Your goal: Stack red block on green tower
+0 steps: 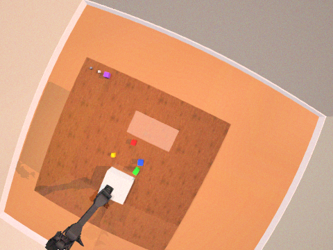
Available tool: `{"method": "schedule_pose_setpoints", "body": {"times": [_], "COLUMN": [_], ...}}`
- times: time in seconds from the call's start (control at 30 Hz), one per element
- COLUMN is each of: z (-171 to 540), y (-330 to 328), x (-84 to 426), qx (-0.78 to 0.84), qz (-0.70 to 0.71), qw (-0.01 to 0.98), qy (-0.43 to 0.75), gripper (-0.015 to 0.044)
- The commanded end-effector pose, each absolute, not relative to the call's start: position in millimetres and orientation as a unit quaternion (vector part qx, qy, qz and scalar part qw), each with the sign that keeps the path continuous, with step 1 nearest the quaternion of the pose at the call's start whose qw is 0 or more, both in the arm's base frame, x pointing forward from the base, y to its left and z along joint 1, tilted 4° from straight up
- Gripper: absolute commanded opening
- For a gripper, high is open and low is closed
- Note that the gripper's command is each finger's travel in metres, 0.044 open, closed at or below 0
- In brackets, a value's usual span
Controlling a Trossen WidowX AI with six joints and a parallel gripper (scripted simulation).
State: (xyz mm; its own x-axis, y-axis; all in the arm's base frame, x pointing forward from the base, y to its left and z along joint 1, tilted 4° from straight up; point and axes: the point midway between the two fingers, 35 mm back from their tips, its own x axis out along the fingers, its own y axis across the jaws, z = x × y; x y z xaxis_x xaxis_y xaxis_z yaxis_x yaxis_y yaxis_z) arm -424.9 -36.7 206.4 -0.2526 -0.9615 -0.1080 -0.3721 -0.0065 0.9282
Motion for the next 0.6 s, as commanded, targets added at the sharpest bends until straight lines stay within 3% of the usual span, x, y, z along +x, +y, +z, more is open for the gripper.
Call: {"method": "schedule_pose_setpoints", "body": {"times": [0.0,0.57], "z": [206,154], "y": [-36,91], "x": [-425,-405], "qx": [0.527,0.497], "qz": [-0.476,-0.549], "qw": [0.309,0.155], "qy": [-0.633,-0.654], "gripper": [0.0426,0.044]}}
